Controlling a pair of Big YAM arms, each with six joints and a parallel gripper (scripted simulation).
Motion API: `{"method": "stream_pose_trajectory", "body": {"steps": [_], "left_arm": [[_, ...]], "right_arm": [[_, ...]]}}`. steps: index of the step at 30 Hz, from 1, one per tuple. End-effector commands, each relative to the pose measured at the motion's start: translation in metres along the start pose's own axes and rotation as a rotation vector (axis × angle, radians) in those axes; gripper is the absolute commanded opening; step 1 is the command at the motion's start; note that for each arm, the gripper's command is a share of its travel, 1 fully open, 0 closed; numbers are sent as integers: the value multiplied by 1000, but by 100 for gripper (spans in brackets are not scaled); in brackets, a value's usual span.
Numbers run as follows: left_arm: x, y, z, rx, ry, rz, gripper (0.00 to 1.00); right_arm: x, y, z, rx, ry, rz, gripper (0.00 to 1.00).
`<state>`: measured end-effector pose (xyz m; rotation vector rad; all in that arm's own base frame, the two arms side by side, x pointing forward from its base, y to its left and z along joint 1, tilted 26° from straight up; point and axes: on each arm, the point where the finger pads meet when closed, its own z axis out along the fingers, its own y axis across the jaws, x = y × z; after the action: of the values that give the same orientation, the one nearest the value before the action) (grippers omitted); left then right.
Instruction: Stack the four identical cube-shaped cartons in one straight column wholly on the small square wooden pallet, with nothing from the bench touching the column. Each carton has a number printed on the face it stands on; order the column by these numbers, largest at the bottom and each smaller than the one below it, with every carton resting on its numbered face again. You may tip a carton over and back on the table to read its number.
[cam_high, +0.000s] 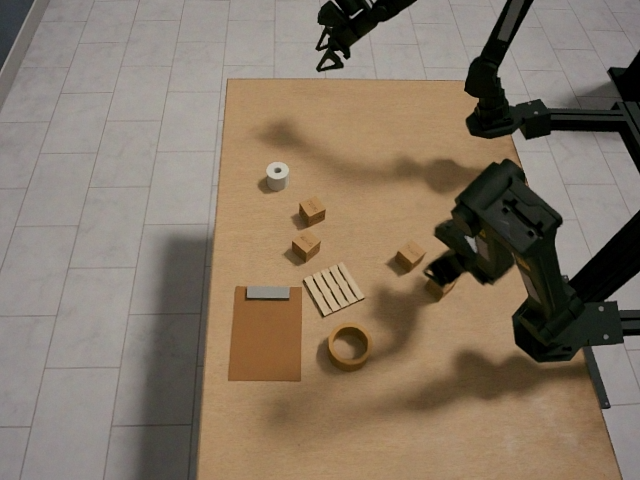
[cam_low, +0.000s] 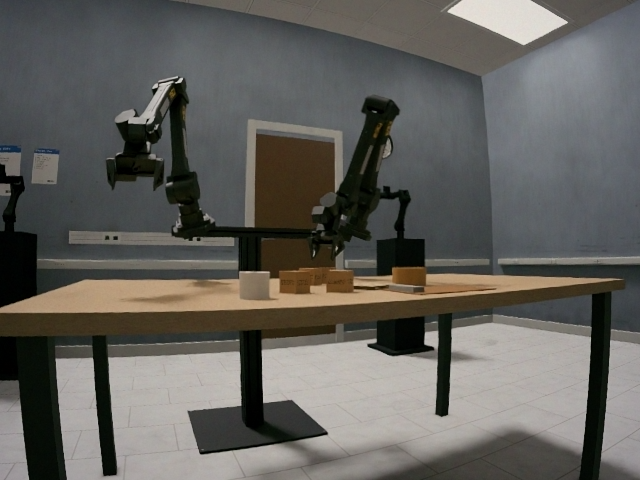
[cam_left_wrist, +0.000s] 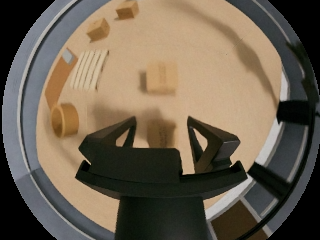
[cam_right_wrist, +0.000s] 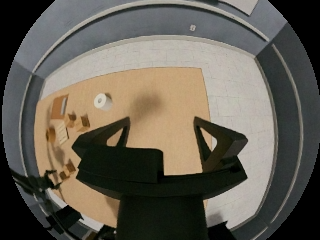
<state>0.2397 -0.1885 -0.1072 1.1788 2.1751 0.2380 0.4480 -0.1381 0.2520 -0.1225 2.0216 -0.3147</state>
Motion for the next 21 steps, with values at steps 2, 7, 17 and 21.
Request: {"method": "stream_pose_trajectory", "body": {"steps": [2,7,17,21], "left_arm": [[-89,37,57,-29,-41,-19,79],[-135,83,97,-34,-8,-34,79],[-182,161,129,-39,22,-62,79],[-194,187,135,-41,29,-75,79]], "right_arm": [[-16,-4,-2,8,-28,-15,100],[-16,-4,-2,8,-28,-15,100],[-16,-4,-2,8,-28,-15,100],[-16,-4,-2,8,-28,-15,100]]}}
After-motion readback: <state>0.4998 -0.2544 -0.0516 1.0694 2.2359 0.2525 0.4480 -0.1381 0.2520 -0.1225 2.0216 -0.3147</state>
